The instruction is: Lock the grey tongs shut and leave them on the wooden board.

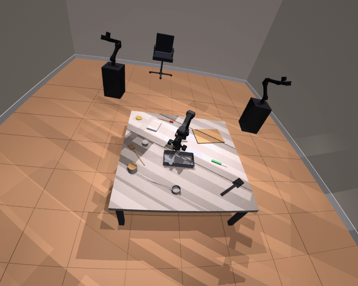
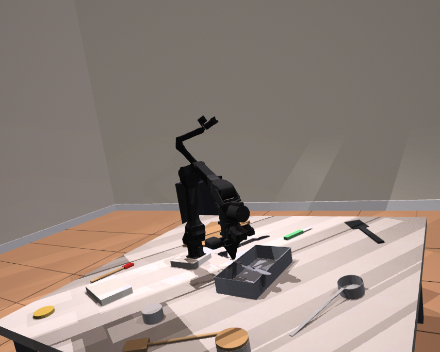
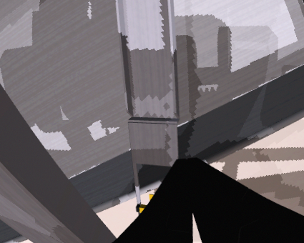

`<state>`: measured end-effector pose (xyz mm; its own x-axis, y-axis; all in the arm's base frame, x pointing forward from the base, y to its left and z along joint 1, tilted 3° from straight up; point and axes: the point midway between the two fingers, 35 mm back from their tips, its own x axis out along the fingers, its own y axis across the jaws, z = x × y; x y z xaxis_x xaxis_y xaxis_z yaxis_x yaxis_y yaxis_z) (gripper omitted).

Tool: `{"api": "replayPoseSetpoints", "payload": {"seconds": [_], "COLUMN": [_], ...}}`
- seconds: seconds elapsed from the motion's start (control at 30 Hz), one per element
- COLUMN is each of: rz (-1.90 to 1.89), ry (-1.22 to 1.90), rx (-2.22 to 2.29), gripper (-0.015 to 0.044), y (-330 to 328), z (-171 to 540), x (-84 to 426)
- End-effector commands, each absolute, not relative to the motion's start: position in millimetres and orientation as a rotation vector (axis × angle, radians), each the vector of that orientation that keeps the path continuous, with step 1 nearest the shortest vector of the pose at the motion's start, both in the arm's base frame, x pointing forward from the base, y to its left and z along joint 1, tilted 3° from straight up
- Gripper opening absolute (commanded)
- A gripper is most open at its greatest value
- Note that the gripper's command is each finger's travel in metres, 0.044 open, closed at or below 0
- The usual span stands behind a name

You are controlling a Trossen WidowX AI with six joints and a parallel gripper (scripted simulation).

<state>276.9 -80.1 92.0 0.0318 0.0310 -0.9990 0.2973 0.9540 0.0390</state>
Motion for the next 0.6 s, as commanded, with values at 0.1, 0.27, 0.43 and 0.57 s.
{"api": "replayPoseSetpoints", "payload": {"seconds": [0.1,0.27,0.43,0.57], "rz": [-0.207,-0.207,-0.206,-0.205], "ry": [1.529,1.529,1.528,1.528], "rx": [0.272,0.273,0.274,0.274], "gripper": [-0.0150,-0.0150,-0.0150,-0.0150], "y": [-69,-61,-53,-47], "z": [92,93,93,94], "x": [281,284,286,288]}}
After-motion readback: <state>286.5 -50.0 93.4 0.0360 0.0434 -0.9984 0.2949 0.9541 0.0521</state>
